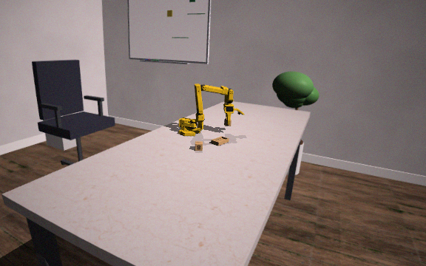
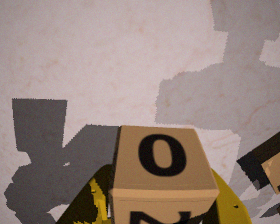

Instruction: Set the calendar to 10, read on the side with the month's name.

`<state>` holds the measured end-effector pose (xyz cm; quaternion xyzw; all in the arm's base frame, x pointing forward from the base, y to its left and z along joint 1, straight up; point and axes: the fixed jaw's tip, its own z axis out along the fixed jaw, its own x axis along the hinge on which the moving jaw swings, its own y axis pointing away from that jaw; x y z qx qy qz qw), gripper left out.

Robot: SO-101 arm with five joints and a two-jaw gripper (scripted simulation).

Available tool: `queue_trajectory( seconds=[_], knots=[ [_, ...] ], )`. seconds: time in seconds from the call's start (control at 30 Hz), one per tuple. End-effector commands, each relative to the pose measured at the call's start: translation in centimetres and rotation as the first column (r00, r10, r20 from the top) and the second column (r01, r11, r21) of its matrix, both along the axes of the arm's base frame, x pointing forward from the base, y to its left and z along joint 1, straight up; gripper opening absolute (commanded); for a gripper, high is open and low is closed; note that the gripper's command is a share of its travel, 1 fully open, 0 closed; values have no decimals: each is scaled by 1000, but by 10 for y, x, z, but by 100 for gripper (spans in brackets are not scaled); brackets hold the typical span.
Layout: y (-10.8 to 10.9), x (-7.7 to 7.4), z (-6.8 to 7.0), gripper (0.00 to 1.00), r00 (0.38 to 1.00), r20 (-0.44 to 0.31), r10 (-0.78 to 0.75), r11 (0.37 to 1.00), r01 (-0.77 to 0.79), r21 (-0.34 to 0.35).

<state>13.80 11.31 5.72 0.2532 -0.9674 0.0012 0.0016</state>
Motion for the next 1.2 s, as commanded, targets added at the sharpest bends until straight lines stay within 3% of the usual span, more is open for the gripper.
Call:
queue_trajectory(
  seconds=[0.0,1.17],
  knots=[
    [1,4,7,0,999,39,-19,999,18,32],
    [2,4,-5,0,999,39,-19,999,18,32]
  ],
)
